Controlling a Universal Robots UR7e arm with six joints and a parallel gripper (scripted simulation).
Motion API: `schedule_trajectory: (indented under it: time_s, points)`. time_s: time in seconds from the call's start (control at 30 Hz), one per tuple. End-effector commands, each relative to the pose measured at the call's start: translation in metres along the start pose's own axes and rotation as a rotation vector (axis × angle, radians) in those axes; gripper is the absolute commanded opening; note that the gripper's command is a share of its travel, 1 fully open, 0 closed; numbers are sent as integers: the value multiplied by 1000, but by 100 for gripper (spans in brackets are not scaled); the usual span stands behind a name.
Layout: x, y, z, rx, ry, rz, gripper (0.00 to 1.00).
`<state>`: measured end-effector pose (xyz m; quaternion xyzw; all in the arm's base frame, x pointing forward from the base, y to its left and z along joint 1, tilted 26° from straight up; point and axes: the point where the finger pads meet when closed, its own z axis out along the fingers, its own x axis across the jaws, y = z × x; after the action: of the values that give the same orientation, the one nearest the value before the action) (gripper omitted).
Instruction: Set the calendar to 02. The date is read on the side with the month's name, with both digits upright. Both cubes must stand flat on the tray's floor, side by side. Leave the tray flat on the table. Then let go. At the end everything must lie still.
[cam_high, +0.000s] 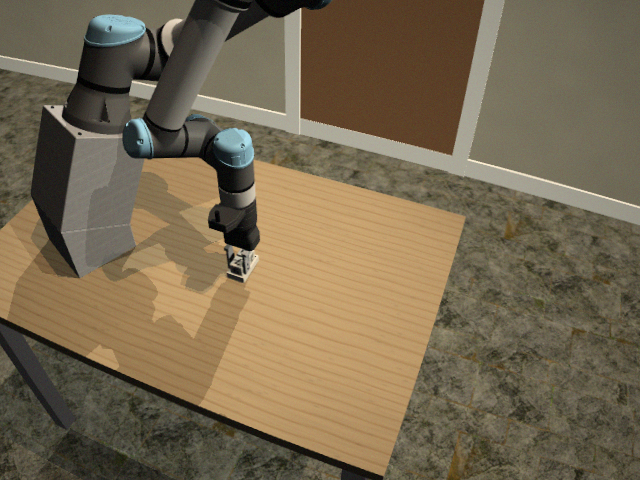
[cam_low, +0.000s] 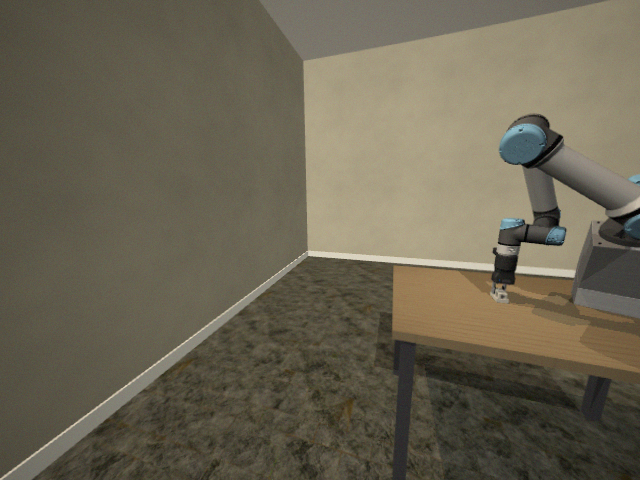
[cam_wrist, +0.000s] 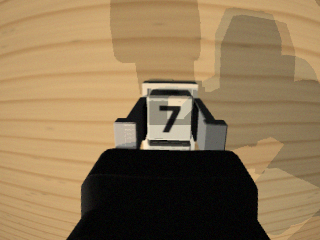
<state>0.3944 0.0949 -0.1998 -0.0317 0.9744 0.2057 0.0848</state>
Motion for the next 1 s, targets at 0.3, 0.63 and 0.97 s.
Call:
schedule_trajectory:
  time_s: [0.3, 0.63, 0.97]
  points:
    - [0, 0, 0, 0, -1, 0, 60]
    - [0, 0, 0, 0, -1, 0, 60]
    - [0, 0, 0, 0, -1, 0, 72]
